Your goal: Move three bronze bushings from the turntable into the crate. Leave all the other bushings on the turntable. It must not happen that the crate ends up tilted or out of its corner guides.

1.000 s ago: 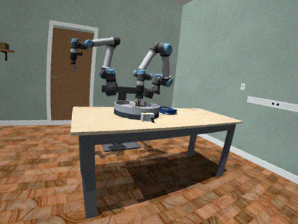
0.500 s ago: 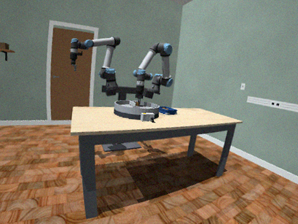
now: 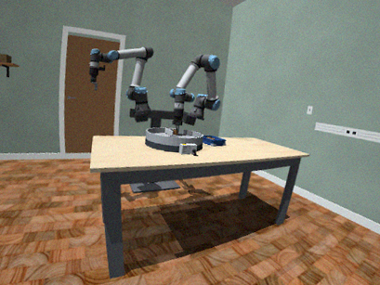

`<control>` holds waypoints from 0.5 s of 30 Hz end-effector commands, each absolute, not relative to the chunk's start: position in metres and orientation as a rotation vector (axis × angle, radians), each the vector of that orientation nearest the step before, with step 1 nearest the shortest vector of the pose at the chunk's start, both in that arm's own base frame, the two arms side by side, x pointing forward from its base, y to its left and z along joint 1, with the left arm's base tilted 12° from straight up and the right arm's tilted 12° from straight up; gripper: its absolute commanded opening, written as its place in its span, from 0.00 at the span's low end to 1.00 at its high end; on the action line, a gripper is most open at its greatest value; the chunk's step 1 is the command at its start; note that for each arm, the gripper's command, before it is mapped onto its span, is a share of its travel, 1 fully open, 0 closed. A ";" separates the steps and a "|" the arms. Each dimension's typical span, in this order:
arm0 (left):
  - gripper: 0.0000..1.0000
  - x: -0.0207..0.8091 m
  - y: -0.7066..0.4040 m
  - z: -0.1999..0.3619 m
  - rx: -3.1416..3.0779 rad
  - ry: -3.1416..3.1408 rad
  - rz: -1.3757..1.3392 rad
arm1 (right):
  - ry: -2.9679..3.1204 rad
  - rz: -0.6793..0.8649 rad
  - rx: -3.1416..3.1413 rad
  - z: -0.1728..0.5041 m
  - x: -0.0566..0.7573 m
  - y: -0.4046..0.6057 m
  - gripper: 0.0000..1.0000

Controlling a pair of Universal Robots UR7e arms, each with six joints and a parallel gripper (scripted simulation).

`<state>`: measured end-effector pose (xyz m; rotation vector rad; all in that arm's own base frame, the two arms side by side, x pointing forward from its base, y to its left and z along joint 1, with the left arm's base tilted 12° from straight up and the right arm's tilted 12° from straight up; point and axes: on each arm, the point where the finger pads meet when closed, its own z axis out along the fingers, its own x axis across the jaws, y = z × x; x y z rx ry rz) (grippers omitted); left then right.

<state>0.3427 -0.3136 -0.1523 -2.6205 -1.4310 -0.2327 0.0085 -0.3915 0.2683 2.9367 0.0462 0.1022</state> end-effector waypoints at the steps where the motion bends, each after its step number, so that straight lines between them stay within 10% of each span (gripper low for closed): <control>1: 0.00 0.342 -0.316 -0.142 -2.623 -1.431 -0.233 | 0.045 0.103 2.937 0.268 0.008 -0.391 1.00; 15: 0.00 0.339 -0.329 -0.091 -2.626 -1.432 -0.232 | 0.045 0.103 2.937 0.268 0.008 -0.391 1.00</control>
